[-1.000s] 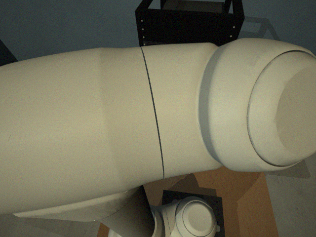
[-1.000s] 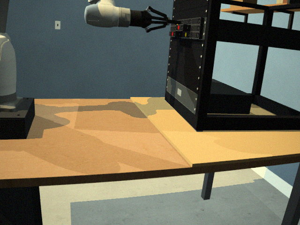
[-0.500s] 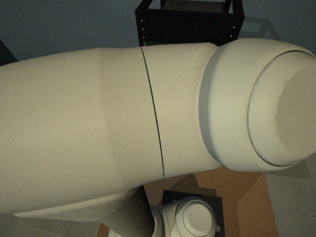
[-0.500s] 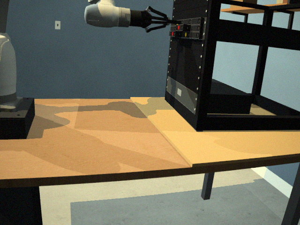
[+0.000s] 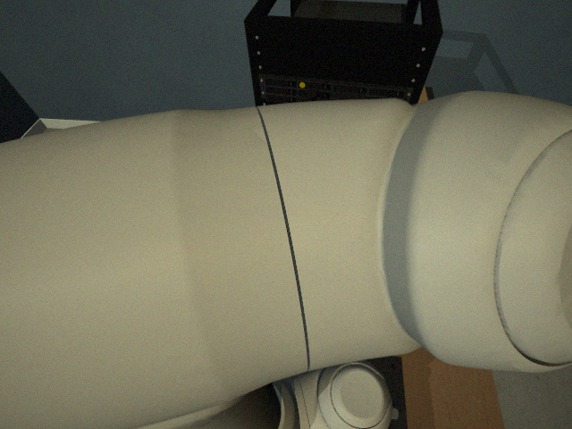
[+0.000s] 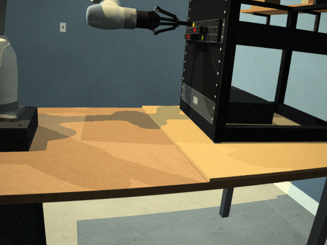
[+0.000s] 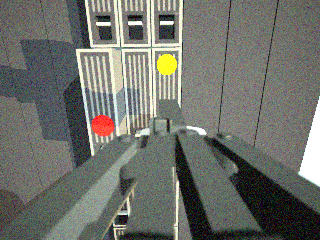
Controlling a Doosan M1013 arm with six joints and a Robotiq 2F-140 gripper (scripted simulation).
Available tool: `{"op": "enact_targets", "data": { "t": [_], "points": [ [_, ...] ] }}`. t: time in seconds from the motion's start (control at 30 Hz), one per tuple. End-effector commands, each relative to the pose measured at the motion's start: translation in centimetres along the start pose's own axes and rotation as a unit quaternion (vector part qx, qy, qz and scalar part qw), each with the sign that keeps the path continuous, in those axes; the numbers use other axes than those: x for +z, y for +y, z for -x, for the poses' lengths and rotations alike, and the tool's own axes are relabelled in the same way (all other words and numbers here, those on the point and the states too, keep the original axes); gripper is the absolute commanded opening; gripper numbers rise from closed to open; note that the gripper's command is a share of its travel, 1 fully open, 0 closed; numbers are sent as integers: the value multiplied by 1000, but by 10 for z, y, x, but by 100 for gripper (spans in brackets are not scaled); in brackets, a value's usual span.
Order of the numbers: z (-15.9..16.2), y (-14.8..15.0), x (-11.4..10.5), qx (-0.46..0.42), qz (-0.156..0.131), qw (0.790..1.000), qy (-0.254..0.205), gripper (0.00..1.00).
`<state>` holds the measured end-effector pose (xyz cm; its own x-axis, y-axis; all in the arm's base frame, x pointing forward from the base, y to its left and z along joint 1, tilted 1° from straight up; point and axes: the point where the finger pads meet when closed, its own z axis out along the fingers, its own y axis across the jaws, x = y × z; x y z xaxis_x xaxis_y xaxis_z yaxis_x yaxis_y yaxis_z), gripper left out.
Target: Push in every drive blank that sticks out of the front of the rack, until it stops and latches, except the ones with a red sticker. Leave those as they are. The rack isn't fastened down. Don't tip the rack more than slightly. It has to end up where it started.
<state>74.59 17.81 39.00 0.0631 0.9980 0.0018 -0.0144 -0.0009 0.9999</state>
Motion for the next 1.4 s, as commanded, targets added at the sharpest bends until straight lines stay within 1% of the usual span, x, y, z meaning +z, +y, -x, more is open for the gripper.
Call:
{"op": "enact_targets", "data": {
  "t": [0.0,0.13,0.27,1.3,1.33,1.37],
  "points": [
    [-1,1,-22,-1,1,1000,0,10],
    [-1,1,-43,-1,1,1000,0,10],
    [-1,1,-53,-1,1,1000,0,10],
    [-1,1,-54,-1,1,1000,0,10],
    [-1,1,-54,-1,1,1000,0,100],
    [-1,1,-54,-1,1,1000,0,100]
  ]
}}
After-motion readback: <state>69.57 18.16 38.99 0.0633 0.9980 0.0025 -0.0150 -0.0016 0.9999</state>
